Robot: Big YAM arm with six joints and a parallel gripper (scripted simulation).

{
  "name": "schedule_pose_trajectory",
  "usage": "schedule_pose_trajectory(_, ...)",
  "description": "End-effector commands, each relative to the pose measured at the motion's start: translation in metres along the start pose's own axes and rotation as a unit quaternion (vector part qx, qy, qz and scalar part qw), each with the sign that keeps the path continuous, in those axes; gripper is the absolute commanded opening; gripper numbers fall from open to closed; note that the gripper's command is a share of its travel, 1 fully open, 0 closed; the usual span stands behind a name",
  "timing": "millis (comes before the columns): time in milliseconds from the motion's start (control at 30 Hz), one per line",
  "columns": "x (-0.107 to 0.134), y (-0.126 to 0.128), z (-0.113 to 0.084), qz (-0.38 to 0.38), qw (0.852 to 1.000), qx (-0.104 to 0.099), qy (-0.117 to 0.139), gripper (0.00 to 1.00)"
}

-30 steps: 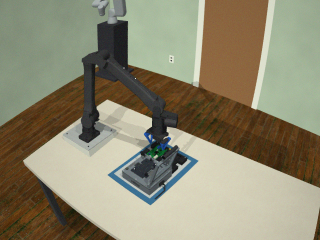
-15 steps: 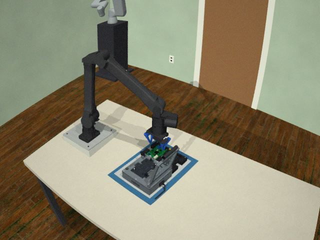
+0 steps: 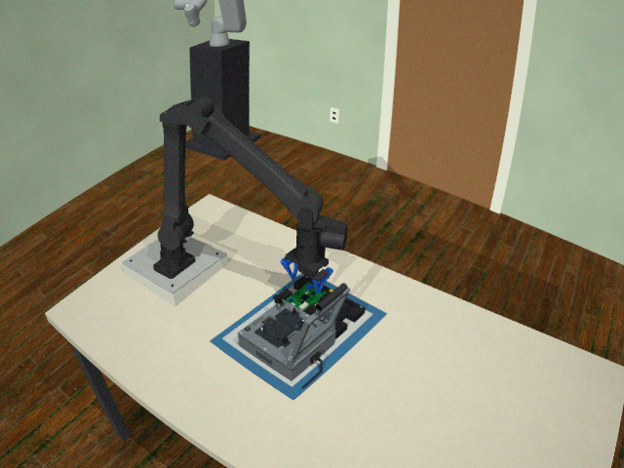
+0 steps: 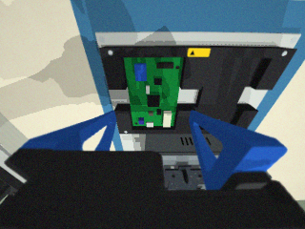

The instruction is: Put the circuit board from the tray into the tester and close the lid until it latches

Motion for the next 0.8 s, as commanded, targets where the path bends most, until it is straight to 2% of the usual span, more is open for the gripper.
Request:
schedule_pose_trajectory(0,-0.006,-0.008,-0.015,-0.001,1.000,0.024,-0.008,0.92)
schedule_pose_trajectory(367,-0.006,-0.008,-0.013,-0.001,1.000,0.023,-0.008,0.92)
schedule_pose_trajectory(767,-0.005,-0.004,0.006,-0.001,1.000,0.010,-0.004,0.92)
Point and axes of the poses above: the point where the finger pads meet when closed, its own z axis out along the fingers, its own y axis across the jaws, x = y × z, the point moved 9 cm from there along -z, back along the fingers, and after that the axes turned 9 degrees about -z, right-handed, at the moved point
